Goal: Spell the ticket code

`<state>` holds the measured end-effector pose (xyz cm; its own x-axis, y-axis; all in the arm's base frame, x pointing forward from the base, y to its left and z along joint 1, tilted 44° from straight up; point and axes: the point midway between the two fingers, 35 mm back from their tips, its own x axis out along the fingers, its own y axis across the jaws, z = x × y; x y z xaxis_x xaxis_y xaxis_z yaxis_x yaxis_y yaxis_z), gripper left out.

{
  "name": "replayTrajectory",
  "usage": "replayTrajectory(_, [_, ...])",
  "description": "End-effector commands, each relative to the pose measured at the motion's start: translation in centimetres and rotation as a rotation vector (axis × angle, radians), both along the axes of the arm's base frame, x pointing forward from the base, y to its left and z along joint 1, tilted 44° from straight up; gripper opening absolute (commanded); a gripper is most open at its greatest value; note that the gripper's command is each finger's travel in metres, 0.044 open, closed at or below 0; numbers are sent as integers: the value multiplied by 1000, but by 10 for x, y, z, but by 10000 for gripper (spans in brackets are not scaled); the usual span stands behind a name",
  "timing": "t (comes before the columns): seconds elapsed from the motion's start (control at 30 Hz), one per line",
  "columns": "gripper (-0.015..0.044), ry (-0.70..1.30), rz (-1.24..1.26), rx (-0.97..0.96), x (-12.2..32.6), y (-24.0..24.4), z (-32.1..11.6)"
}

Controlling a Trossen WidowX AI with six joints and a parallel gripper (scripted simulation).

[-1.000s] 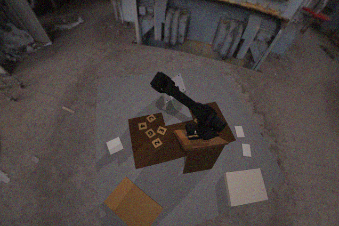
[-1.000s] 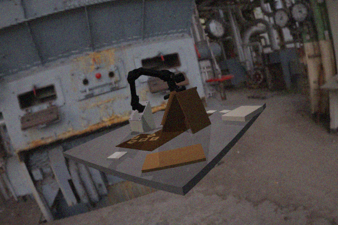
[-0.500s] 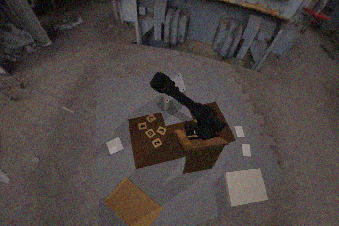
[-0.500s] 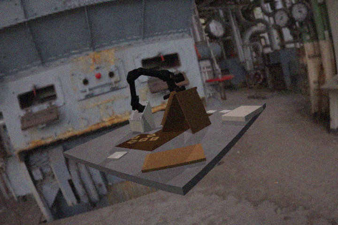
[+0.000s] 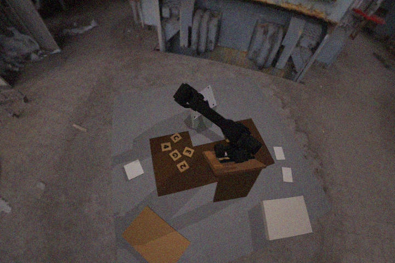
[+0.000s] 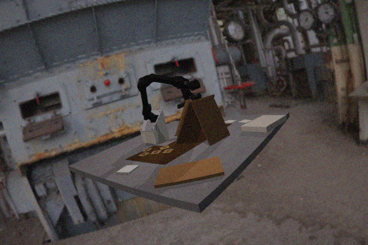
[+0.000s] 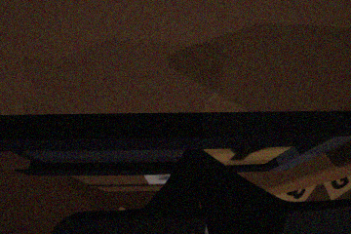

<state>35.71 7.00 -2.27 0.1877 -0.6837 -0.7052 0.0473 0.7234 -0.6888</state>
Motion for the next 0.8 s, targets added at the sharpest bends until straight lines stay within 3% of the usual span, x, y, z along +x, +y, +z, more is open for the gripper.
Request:
replayTrajectory(0.0, [0,-5,6,0,1,-1,5])
replayTrajectory(0.77, [0,-4,6,0,-6,1,6])
